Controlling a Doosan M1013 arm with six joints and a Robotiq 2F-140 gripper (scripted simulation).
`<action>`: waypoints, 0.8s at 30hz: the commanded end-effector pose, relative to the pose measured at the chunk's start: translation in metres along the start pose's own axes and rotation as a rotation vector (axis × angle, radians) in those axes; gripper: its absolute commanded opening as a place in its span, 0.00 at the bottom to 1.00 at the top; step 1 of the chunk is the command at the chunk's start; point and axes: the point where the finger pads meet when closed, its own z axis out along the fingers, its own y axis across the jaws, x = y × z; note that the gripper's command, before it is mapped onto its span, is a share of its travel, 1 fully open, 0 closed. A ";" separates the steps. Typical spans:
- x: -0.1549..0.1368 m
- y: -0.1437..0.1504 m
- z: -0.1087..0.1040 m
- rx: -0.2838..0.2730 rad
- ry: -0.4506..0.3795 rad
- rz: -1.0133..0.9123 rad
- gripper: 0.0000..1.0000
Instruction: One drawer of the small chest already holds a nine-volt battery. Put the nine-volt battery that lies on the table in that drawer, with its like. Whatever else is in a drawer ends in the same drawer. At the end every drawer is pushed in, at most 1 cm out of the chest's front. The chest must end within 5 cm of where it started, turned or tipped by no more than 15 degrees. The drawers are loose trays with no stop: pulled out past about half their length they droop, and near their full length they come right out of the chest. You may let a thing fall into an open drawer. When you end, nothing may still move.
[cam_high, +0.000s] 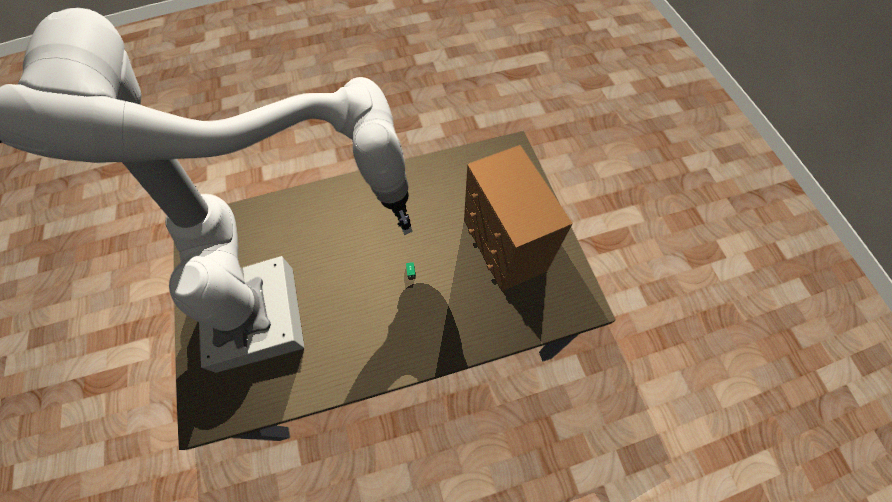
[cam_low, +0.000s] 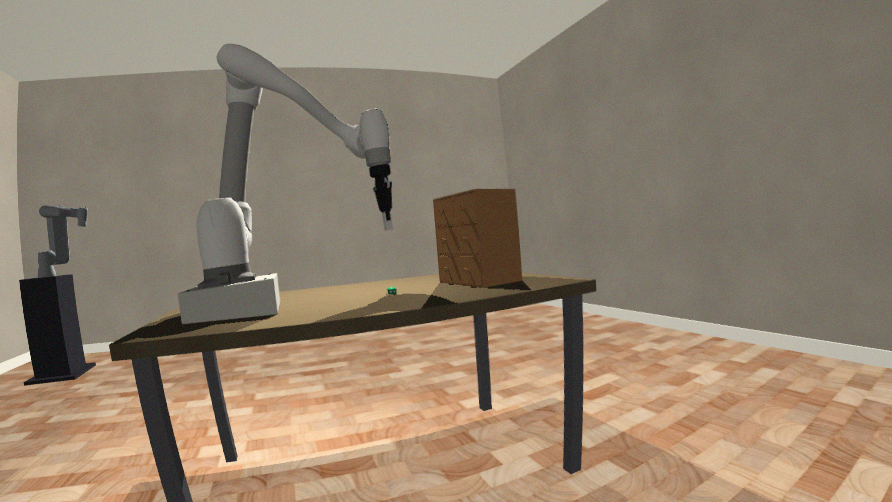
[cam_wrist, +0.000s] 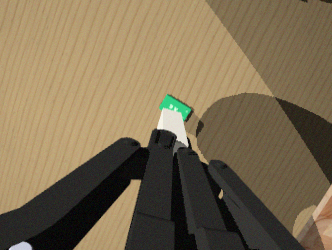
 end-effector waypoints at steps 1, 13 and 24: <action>0.007 0.000 0.009 0.001 0.097 0.000 0.00; 0.038 0.000 0.044 0.000 0.499 0.000 0.00; 0.048 -0.003 0.055 0.008 0.623 -0.003 0.00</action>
